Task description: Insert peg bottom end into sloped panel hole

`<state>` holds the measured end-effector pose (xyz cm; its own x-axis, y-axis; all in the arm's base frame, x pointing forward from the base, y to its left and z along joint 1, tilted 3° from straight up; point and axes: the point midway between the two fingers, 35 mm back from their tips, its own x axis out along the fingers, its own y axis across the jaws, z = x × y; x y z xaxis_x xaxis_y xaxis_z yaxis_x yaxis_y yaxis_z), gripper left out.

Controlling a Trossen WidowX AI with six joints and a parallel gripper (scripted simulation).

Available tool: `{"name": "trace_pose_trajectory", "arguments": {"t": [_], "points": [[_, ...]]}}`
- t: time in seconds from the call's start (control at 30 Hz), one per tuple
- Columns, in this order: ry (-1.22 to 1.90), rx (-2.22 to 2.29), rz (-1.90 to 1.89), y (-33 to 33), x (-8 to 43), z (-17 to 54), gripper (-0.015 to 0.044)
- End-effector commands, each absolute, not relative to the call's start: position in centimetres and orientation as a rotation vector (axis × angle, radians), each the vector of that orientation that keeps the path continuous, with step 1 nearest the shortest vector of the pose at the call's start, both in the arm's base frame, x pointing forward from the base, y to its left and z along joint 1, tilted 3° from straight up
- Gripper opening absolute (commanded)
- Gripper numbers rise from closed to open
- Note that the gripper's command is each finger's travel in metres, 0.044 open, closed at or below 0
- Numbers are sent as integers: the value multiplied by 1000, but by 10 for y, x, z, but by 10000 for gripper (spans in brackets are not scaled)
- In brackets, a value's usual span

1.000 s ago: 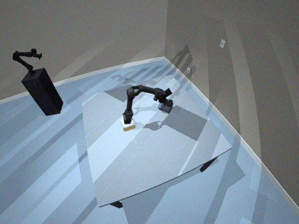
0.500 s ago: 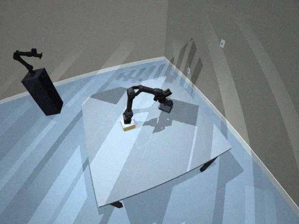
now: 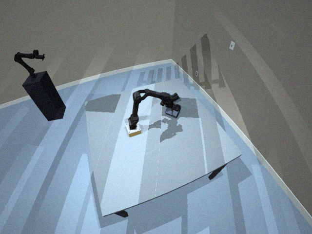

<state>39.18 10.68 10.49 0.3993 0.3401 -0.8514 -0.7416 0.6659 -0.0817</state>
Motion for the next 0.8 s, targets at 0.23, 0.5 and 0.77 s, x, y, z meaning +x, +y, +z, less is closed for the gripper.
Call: {"name": "trace_pose_trajectory", "arguments": {"t": [0.23,0.5,0.77], "points": [[931,-495,718,108,393,101,0],[931,-495,718,109,395,99,0],[931,-495,718,110,397,97,0]]}}
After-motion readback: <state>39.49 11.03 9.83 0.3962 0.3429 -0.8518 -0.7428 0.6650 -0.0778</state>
